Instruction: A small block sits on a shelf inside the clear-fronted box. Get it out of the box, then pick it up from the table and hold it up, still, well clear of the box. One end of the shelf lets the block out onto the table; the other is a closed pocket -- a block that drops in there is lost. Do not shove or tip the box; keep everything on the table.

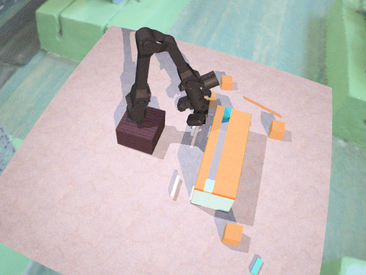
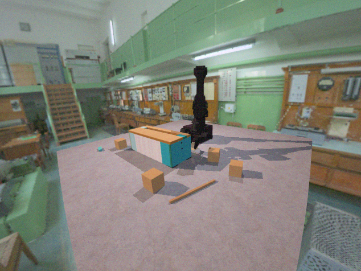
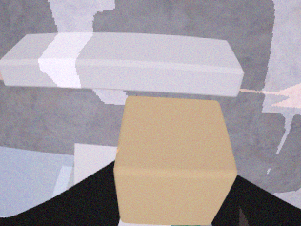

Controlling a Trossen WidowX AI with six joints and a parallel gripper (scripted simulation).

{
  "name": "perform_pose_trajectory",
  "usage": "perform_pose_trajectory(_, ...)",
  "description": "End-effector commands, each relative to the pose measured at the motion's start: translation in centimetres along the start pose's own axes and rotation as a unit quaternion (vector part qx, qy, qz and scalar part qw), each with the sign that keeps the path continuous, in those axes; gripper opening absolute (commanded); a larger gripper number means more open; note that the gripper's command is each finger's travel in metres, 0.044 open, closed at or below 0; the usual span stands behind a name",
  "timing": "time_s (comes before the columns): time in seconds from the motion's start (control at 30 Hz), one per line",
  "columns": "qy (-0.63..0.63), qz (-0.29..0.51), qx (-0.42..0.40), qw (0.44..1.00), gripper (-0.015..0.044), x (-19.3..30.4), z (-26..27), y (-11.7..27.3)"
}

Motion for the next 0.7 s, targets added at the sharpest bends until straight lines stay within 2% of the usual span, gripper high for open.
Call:
perform_pose_trajectory(0.0,-0.001,0.003,0.006,1.0,0.0,0.9,-0.2,1.5)
perform_pose_trajectory(0.3,0.005,0.004,0.01,1.0,0.0,1.6,0.0,3.6)
perform_pose_trajectory(0.67,0.103,0.018,0.061,0.993,0.0,3.1,0.3,8.1)
Point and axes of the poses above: the point midway between the two fingers, 35 mm back from their tips, its own y axis back along the fingers, its own z axis across the jaws, x = y × z, the point moved 5 cm from there along y, back along the fingers, and after that the axes turned 1 degree about y, right-handed, at the moved point
